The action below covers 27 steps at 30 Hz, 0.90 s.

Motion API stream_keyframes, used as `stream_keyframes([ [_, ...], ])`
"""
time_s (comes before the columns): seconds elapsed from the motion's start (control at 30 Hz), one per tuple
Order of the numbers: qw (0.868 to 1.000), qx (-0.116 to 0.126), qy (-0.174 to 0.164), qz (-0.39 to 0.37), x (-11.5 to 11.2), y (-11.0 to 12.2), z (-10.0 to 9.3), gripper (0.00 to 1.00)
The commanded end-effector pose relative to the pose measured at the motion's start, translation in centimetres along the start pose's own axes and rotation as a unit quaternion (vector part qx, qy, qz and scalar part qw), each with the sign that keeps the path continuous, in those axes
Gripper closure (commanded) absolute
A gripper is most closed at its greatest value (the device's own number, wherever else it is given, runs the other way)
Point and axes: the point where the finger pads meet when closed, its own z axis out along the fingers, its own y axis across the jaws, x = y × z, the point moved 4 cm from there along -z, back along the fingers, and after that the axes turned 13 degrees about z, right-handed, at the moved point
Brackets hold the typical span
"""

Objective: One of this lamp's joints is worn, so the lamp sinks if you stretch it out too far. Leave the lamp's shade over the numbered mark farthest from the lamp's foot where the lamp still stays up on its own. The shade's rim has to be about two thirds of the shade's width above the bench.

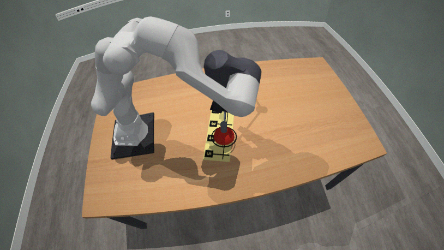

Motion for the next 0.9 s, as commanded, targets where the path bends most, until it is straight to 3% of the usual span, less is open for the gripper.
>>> stream_keyframes([
  [0.0, 0.995, -0.009, -0.008, -0.098, -0.56, 0.16, -0.09, 0.9],
  [0.87, 0.992, -0.013, -0.009, -0.126, -1.16, 0.36, -0.16, 0.9],
])
